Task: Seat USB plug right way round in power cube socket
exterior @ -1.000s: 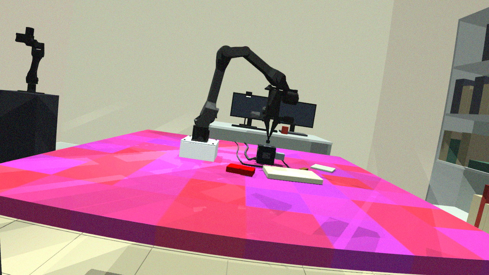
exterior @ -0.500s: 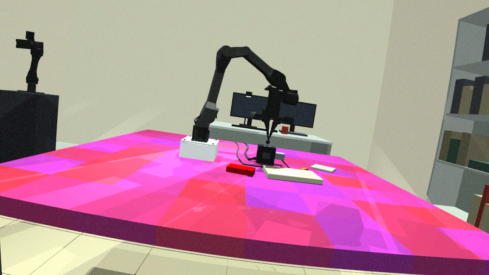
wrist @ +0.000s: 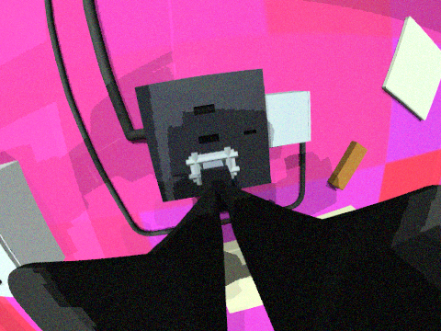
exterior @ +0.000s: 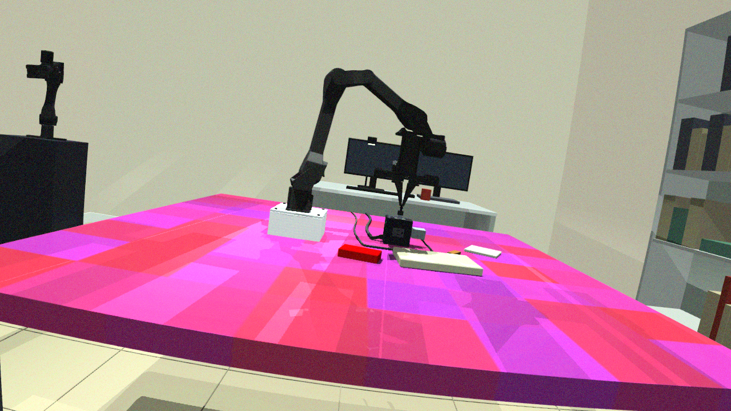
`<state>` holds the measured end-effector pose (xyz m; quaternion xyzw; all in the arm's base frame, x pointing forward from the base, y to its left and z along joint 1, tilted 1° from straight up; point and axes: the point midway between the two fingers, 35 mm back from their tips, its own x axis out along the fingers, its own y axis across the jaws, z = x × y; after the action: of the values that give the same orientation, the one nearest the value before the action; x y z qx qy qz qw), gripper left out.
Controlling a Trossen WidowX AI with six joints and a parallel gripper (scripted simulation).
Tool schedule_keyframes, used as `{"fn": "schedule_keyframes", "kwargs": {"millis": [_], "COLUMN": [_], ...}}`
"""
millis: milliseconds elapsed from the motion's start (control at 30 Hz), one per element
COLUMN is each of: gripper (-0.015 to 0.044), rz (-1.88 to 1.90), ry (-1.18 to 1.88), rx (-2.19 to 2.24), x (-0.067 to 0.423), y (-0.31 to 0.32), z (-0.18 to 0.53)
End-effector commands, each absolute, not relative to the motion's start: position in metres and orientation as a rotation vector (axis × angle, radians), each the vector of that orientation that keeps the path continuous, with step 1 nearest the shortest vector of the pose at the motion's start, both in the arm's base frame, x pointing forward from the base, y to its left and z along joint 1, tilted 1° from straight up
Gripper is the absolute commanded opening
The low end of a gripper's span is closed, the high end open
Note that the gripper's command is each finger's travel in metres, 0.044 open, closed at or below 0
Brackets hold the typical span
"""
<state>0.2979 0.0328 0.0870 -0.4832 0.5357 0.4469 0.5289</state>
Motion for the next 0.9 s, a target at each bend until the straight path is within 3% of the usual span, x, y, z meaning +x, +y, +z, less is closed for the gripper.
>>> {"fn": "schedule_keyframes", "kwargs": {"millis": [0,867], "gripper": [0.0000,0.0000], "rz": [1.070,1.070], "ry": [1.279,1.279], "rx": [-1.161,-1.161], "x": [0.2982,0.2983], "y": [0.0323,0.0322], "z": [0.0860,0.0829]}}
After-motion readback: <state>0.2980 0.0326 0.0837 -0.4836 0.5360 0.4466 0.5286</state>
